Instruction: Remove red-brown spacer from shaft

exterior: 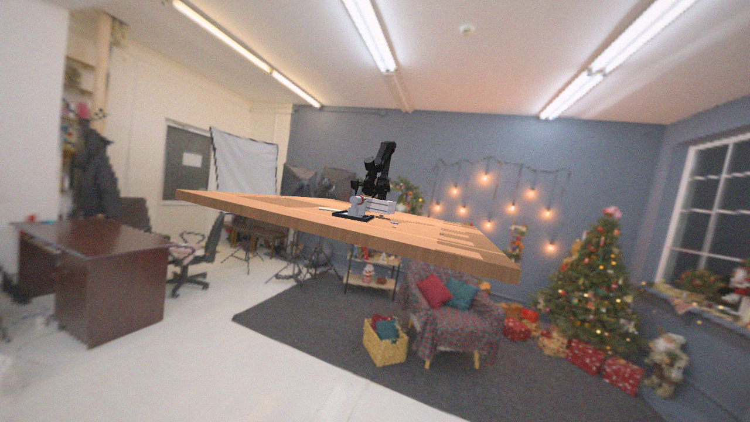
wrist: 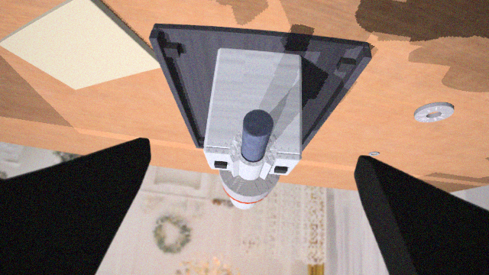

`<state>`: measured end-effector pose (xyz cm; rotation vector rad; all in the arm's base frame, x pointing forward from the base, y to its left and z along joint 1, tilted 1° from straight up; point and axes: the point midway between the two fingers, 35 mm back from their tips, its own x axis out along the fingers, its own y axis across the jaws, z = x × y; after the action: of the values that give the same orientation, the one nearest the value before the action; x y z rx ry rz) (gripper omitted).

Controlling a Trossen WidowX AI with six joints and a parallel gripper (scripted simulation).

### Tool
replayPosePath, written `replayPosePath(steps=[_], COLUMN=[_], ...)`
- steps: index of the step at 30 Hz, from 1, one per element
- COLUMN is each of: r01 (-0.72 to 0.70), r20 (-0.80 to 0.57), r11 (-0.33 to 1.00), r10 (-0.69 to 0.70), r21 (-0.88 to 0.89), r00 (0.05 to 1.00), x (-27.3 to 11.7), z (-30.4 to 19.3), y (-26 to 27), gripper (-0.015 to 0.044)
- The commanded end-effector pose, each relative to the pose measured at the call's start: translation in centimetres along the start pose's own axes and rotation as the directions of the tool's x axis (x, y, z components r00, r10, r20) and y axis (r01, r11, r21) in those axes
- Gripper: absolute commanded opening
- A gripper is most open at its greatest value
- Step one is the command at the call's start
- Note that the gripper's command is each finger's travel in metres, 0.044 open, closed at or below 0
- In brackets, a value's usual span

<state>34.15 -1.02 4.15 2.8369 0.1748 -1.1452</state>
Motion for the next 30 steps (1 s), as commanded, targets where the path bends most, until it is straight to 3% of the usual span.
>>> replayPosePath(steps=[1, 12, 22, 30], r01=[0.005, 0.015, 0.008, 0.006], r20=[0.0, 0.338, 0.656, 0.697], r11=[1.0, 1.0, 1.0, 1.0], r10=[-0.005, -0.02, -0.011, -0.007], r21=[0.003, 0.018, 0.008, 0.004], r00=[1.0, 0.941, 0.754, 0.717], x=[0.0, 2.4, 1.9, 1.5], z=[0.0, -2.5, -4.3, -4.6], y=[-0.1, 0.3, 0.0, -0.1], gripper=[0.044, 0.044, 0.044, 0.044])
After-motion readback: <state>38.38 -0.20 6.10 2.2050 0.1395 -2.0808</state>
